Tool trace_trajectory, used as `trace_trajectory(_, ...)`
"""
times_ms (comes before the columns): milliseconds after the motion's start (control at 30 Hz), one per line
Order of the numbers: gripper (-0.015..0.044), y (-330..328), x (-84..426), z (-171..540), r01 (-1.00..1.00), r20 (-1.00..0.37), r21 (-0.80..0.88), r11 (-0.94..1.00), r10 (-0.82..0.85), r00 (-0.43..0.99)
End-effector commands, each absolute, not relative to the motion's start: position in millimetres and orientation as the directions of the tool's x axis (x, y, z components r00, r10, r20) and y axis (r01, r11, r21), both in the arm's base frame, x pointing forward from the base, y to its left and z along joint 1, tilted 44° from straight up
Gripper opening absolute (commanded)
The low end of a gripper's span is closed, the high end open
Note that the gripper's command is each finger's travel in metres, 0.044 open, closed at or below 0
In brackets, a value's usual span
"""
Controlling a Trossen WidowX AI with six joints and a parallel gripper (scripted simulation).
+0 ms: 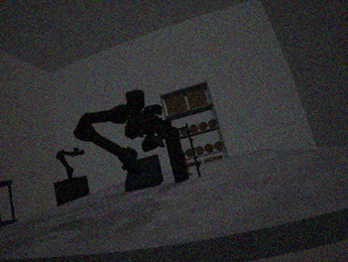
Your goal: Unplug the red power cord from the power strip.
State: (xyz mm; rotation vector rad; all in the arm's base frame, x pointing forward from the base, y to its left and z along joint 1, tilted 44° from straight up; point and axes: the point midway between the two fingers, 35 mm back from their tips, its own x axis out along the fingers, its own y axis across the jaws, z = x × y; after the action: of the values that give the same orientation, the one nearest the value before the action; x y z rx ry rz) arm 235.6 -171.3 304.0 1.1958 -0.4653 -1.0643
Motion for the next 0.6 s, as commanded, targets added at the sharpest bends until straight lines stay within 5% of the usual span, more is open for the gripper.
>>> trace_trajectory(0, 0.0160, -140, 278, 291, 0.584, -0.297, 0.800, 0.135, -0.757, 0.582)
trace_trajectory(267, 0.0160, -47, 345, 255, 0.685, -0.462, 0.433, 0.586, -0.508, 0.727)
trace_trajectory(567, 0.0160, 32, 366, 227, 0.465, -0.583, 0.053, 0.884, -0.350, 0.733)
